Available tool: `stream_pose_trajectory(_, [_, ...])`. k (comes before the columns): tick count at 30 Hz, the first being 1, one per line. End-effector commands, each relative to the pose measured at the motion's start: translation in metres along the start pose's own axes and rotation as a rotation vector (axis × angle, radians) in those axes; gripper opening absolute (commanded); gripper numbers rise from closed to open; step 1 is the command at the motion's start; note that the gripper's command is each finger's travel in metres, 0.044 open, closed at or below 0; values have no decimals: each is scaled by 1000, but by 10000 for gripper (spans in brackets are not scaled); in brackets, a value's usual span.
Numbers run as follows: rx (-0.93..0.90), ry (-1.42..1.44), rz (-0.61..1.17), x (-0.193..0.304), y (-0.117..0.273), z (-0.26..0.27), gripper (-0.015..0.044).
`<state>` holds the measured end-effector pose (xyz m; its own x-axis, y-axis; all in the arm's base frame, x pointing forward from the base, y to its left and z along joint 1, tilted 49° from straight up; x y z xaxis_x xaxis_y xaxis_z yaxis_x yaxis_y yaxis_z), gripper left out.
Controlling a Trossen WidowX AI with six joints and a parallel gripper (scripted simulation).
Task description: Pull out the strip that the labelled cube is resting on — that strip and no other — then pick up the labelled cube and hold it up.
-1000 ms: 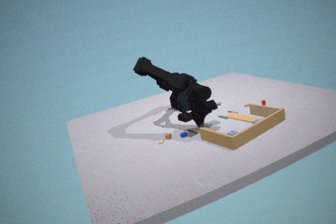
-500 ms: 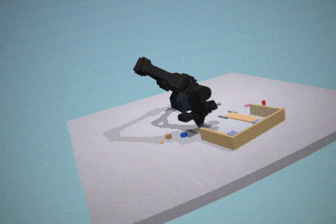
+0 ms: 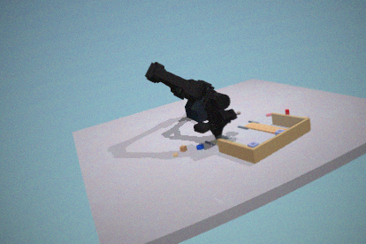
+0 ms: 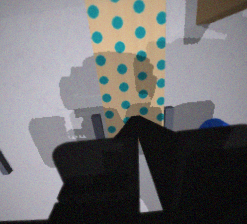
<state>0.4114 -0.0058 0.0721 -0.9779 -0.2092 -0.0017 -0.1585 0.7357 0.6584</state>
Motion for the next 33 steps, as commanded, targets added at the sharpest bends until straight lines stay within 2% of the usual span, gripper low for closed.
stream_pose_trajectory(1, [2, 4, 2, 0, -2, 0, 0])
stream_pose_trajectory(33, [2, 4, 2, 6, -5, -1, 0])
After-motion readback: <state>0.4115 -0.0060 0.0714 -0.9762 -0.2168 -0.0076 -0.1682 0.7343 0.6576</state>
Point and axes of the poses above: the point midway between the two fingers, 35 mm back from their tips, its own y axis back along the fingers, its own z axis across the jaws, x = y × z, the point moved 5 cm from there along y, back along the fingers, and after that the axes turned 8 degrees about -y, right-handed, at the moved point
